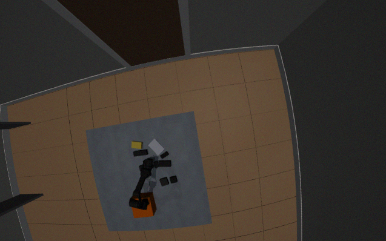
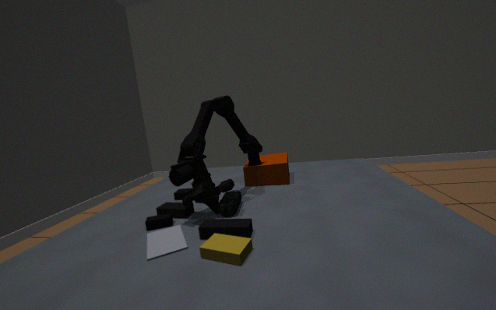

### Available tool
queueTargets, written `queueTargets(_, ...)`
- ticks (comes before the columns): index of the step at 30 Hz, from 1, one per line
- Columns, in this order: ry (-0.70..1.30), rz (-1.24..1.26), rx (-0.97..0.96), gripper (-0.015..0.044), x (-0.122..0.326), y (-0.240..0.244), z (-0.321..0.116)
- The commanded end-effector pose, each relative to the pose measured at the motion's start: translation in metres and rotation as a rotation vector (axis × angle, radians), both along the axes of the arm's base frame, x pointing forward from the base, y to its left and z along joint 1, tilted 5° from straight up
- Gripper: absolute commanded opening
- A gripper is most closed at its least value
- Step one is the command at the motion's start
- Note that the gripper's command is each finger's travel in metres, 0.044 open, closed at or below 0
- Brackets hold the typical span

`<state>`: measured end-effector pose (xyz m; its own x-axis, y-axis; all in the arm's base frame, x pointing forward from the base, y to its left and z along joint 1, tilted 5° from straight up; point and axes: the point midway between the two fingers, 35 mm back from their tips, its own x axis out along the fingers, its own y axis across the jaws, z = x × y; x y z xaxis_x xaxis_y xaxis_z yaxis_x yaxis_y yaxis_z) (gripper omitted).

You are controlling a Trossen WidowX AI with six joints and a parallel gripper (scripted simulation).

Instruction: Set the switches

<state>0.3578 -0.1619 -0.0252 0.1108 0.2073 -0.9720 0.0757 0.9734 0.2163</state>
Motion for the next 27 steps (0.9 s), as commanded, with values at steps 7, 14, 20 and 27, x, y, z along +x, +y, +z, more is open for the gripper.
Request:
queueTargets(7,0.002,0.005,0.009,0.0,0.002,0.014,-0.001)
queueTargets(14,0.001,0.005,0.01,0.0,0.004,0.017,-0.002)
queueTargets(20,0.001,0.005,0.01,0.0,0.005,0.019,-0.002)
queueTargets(27,0.001,0.005,0.01,0.0,0.005,0.022,-0.002)
